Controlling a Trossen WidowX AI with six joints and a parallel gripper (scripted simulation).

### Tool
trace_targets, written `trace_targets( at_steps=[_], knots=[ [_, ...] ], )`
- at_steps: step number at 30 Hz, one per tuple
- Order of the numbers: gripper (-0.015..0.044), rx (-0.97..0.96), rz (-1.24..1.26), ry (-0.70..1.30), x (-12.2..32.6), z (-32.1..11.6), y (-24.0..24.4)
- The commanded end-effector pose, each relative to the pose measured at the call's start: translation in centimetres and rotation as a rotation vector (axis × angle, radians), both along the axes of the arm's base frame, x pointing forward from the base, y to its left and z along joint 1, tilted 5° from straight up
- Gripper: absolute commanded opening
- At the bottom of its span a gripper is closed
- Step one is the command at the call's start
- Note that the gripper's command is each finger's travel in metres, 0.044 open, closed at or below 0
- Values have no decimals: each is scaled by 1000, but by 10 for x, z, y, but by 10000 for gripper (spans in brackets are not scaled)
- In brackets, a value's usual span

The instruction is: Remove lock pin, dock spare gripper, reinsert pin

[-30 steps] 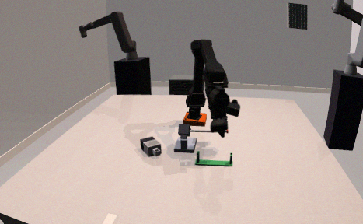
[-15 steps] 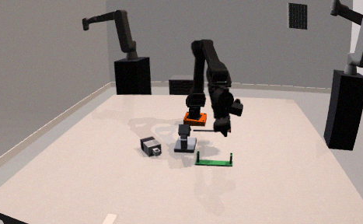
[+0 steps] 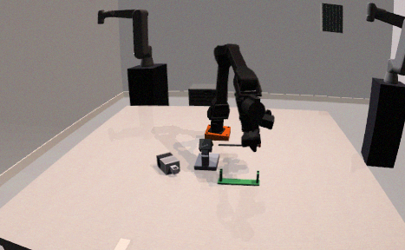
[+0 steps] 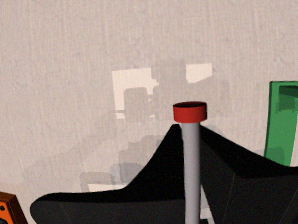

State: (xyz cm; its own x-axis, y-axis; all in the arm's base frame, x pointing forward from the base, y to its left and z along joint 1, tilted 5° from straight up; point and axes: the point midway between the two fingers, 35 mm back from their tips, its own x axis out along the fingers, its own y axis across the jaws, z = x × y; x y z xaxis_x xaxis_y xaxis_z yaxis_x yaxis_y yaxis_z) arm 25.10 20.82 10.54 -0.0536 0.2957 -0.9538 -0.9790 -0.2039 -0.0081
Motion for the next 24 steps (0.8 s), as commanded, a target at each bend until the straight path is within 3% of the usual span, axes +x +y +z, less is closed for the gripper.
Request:
trace_targets(
  at_steps=[1, 24],
  knots=[
    [0, -1, -3, -3, 1, 3, 3],
    [0, -15, -2, 24, -5, 18, -3]
  ],
)
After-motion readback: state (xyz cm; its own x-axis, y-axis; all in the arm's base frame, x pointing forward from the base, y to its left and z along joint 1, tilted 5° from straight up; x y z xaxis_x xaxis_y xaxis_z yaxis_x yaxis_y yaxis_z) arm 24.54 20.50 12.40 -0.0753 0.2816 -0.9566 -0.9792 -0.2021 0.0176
